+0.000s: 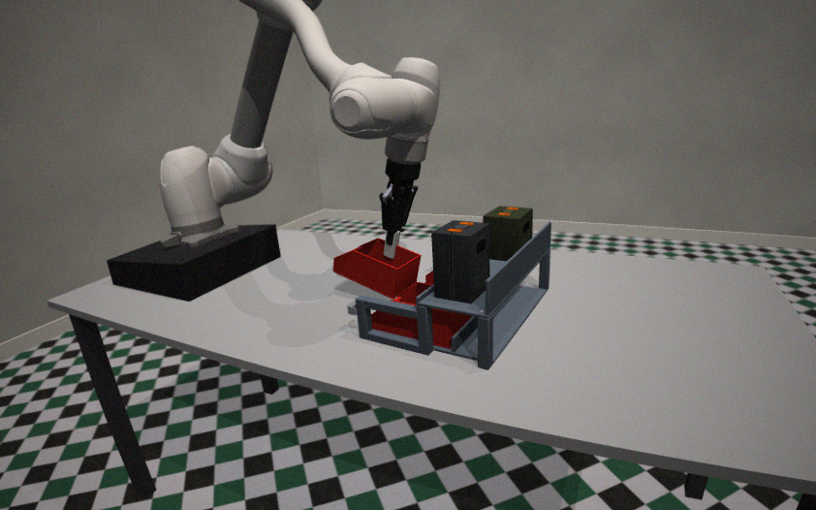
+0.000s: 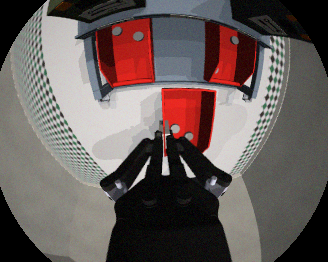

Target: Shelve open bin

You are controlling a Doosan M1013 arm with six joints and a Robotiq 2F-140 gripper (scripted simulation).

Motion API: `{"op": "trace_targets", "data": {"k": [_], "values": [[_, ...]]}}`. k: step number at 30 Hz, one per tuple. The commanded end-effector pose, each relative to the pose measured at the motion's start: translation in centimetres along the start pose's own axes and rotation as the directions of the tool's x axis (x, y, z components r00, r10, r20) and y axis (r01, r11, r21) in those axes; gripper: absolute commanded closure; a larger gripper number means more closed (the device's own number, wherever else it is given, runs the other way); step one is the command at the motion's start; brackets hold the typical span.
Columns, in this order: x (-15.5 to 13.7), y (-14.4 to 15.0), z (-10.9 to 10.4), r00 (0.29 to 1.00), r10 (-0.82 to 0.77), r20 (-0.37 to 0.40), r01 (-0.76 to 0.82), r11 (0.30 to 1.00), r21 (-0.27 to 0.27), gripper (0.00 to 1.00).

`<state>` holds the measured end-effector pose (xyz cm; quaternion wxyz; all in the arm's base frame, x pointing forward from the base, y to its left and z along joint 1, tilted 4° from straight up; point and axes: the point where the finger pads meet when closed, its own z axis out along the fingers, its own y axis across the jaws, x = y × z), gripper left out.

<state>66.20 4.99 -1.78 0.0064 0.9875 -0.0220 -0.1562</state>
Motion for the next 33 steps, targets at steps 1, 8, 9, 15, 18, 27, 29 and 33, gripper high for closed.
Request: {"op": "trace_targets", "data": {"k": [1, 8, 9, 15, 18, 27, 29, 33], "values": [[0.3, 0.0, -0.1, 1.0, 0.0, 0.0, 0.0, 1.0, 0.0, 1.0], [0.7, 0.0, -0.2, 1.0, 0.0, 0.0, 0.0, 1.0, 0.0, 1.0], [0.8, 0.0, -0.2, 1.0, 0.0, 0.0, 0.0, 1.0, 0.0, 1.0], [1.4, 0.0, -0.4, 1.0, 0.0, 0.0, 0.0, 1.0, 0.0, 1.0], [1.8, 0.0, -0.4, 1.0, 0.0, 0.0, 0.0, 1.0, 0.0, 1.0], [2.6, 0.0, -0.6, 1.0, 0.0, 0.0, 0.0, 1.0, 0.0, 1.0], [2.8, 0.0, -0.7, 1.0, 0.0, 0.0, 0.0, 1.0, 0.0, 1.0], [3.3, 0.0, -0.8, 1.0, 0.0, 0.0, 0.0, 1.0, 0.0, 1.0]]}}
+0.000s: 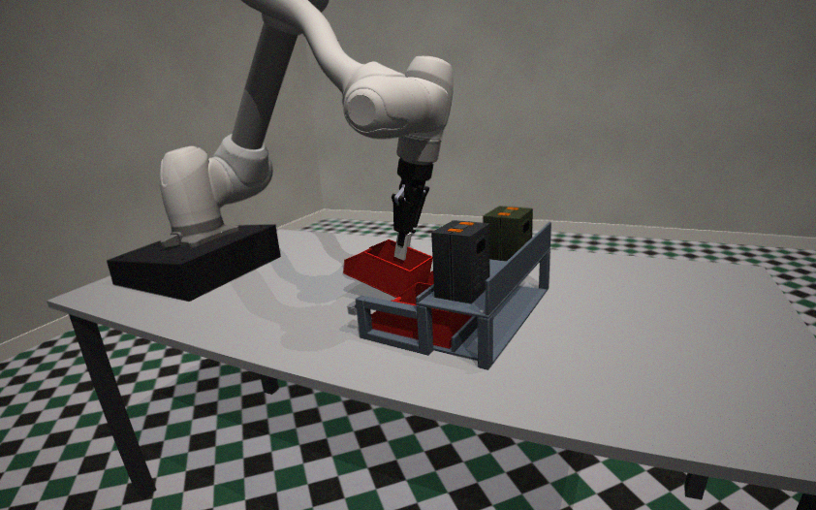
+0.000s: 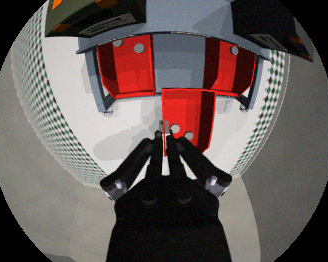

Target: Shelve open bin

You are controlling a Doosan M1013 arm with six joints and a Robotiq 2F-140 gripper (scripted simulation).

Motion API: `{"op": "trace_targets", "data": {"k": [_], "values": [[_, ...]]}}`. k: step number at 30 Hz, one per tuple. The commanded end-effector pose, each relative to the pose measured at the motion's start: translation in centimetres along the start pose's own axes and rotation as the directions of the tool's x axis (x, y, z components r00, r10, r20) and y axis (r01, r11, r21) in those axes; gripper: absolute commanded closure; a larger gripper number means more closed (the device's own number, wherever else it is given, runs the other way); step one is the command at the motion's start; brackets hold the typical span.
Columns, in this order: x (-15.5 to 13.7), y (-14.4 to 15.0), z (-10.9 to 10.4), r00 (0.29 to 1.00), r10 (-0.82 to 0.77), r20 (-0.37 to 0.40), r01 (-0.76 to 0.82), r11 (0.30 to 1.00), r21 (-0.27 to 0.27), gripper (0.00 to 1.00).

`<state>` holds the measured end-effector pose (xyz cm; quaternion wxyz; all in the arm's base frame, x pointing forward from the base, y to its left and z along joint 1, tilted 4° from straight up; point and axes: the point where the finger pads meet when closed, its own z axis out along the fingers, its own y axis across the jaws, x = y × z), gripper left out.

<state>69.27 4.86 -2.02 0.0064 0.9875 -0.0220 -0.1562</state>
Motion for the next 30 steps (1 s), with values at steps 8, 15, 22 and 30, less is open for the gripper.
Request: {"op": "trace_targets", "data": {"k": [8, 15, 22, 30], "values": [[1.0, 0.0, -0.3, 1.0, 0.0, 0.0, 0.0, 1.0, 0.0, 1.0], [1.9, 0.0, -0.5, 1.0, 0.0, 0.0, 0.0, 1.0, 0.0, 1.0], [2.4, 0.0, -0.6, 1.0, 0.0, 0.0, 0.0, 1.0, 0.0, 1.0], [3.2, 0.0, -0.8, 1.0, 0.0, 0.0, 0.0, 1.0, 0.0, 1.0]]}}
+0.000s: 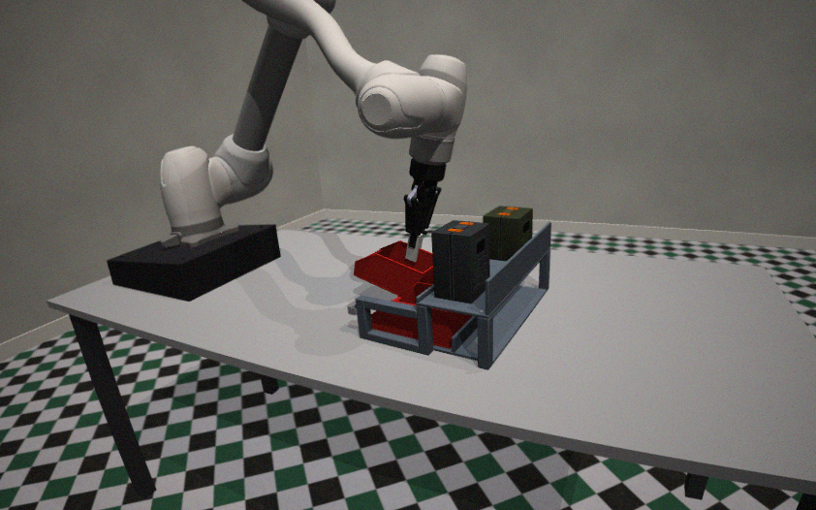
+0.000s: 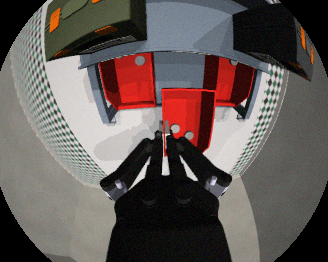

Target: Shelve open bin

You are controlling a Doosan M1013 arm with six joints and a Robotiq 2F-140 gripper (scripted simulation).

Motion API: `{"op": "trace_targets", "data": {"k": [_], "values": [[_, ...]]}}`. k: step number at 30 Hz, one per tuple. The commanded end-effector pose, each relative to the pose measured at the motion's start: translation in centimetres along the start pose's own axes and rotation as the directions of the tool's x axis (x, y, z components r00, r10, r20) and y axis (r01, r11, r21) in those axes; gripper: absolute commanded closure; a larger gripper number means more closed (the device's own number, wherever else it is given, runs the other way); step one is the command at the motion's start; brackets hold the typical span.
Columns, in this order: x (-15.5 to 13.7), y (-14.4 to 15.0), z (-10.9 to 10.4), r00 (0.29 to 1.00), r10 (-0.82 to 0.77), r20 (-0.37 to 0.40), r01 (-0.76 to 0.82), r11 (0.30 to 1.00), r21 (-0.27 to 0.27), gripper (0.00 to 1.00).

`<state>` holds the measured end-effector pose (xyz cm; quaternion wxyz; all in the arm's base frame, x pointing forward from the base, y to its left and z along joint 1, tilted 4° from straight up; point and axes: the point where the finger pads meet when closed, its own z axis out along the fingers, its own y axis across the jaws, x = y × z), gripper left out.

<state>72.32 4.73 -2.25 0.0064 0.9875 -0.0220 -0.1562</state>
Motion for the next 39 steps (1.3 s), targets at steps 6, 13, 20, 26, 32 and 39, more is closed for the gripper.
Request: {"op": "trace_targets", "data": {"k": [6, 13, 20, 26, 32, 39], "values": [[0.8, 0.0, -0.2, 1.0, 0.0, 0.0, 0.0, 1.0, 0.0, 1.0], [1.1, 0.0, -0.3, 1.0, 0.0, 0.0, 0.0, 1.0, 0.0, 1.0], [1.6, 0.0, -0.4, 1.0, 0.0, 0.0, 0.0, 1.0, 0.0, 1.0], [1.7, 0.0, -0.4, 1.0, 0.0, 0.0, 0.0, 1.0, 0.0, 1.0], [1.9, 0.0, -0.5, 1.0, 0.0, 0.0, 0.0, 1.0, 0.0, 1.0], [2.1, 0.0, -0.5, 1.0, 0.0, 0.0, 0.0, 1.0, 0.0, 1.0]]}}
